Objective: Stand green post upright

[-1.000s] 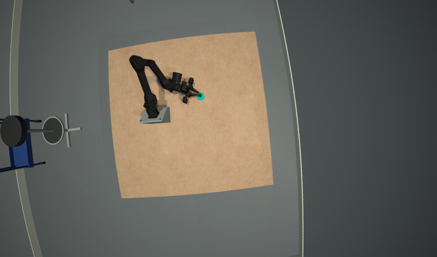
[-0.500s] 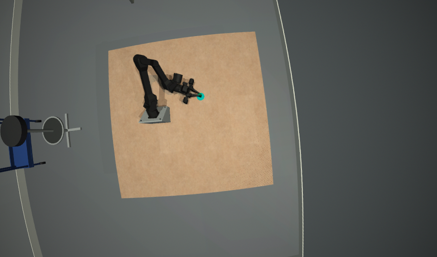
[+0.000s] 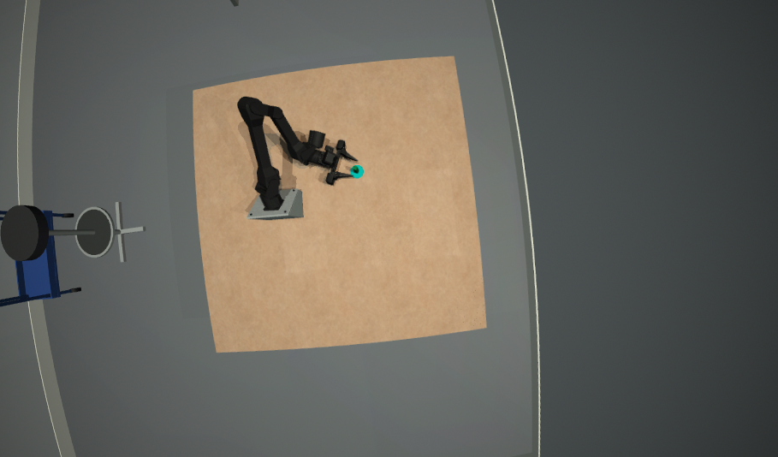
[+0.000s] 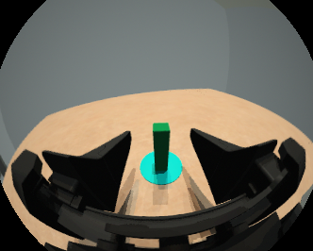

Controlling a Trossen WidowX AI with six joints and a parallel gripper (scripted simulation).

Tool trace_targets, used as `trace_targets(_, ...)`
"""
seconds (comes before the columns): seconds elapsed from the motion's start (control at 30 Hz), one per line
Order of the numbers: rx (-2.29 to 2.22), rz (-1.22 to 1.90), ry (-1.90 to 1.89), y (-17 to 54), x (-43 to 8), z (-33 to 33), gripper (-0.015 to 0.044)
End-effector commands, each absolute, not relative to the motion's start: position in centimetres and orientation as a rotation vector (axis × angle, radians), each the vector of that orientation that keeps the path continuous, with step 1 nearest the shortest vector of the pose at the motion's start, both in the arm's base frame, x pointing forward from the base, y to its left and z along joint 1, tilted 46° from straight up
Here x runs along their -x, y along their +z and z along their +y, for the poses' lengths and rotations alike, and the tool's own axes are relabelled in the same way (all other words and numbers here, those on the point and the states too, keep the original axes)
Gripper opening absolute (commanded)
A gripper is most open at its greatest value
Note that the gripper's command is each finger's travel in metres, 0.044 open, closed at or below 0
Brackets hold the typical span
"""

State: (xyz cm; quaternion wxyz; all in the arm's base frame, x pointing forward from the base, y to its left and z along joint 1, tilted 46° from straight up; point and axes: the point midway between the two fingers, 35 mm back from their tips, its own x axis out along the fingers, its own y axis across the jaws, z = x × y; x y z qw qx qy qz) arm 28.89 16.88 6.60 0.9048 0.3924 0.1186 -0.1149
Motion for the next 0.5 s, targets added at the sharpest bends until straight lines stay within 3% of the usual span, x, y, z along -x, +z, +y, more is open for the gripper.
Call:
trace_targets(0.0, -0.814, 0.243, -0.239, 6.7, -28.9, 16.8, 0.0400)
trace_targets(0.47, -0.815, 0.243, -0.243, 11.1, -29.5, 12.6, 0.0400)
